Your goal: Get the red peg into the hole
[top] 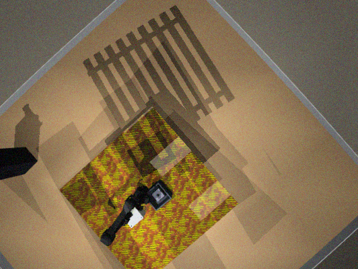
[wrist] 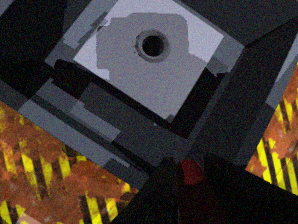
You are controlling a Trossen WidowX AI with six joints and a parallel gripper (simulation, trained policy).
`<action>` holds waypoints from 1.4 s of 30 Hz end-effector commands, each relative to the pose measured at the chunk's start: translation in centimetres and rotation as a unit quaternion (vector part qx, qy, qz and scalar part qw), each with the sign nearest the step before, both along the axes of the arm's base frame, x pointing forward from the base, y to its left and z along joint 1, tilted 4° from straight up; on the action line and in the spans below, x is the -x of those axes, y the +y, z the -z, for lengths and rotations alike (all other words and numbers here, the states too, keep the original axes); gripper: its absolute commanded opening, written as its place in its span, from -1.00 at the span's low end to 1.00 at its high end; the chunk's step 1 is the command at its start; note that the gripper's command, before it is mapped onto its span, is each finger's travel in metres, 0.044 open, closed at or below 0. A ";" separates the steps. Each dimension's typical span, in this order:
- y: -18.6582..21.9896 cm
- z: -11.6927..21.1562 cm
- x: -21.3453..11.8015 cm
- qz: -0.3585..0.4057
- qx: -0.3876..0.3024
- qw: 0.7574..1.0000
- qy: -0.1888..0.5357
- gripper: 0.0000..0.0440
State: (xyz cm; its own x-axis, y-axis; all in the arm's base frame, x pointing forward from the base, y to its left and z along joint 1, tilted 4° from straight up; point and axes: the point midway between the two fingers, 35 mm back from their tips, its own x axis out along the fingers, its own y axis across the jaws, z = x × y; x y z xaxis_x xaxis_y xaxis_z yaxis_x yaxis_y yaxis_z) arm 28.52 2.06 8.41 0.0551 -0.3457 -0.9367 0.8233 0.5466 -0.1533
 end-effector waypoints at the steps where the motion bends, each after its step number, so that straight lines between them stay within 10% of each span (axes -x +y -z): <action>1: -1.6 0.2 -1.0 0.007 0.003 1.000 -0.003 -1.00; 23: -7.6 5.2 -4.8 -0.037 -0.050 0.998 0.014 -0.96; 30: -8.0 7.3 -4.9 -0.054 -0.075 0.995 0.033 -0.29; 35: -8.7 6.9 -5.9 -0.078 -0.078 0.993 0.032 -0.22; 42: -8.9 6.1 -8.2 -0.075 -0.102 0.992 0.027 0.56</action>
State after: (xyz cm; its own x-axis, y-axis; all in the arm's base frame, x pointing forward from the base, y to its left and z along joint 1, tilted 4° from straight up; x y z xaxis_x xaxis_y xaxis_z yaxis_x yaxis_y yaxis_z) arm 35.91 -6.79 2.11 0.0393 -0.1629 -0.9859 0.7245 0.6841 -0.0842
